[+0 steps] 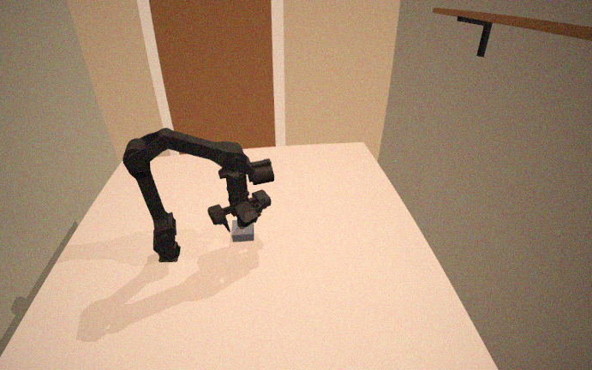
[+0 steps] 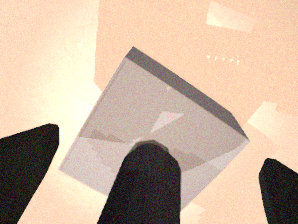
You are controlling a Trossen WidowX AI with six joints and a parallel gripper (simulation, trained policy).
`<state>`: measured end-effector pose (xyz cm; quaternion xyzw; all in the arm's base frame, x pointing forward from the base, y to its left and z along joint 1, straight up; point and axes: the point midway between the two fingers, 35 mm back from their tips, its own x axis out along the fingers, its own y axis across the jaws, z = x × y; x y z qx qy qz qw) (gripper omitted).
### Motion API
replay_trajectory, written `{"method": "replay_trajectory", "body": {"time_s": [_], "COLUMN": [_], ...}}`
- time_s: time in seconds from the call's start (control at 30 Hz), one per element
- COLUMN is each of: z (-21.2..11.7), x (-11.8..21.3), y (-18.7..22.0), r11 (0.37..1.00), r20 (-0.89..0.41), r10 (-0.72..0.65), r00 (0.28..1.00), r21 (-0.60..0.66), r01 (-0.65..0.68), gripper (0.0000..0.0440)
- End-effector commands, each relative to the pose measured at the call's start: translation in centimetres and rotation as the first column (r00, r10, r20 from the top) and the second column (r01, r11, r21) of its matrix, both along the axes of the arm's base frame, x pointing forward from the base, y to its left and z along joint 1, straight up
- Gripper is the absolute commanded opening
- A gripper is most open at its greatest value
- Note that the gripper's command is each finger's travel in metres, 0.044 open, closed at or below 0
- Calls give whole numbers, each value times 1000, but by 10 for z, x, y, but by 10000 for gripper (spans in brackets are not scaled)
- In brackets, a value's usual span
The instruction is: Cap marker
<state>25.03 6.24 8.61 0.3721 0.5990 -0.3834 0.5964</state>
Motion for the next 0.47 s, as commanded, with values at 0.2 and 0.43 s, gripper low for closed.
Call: {"method": "replay_trajectory", "body": {"time_s": [0.2,0.43], "z": [25,40], "x": [3,1], "y": [3,4], "r11": [1000,999], "r20": [52,73], "r10": [12,19], "r00": [999,997], "r21": [17,27], "r01": [-13,-21], "gripper": [440,440]}}
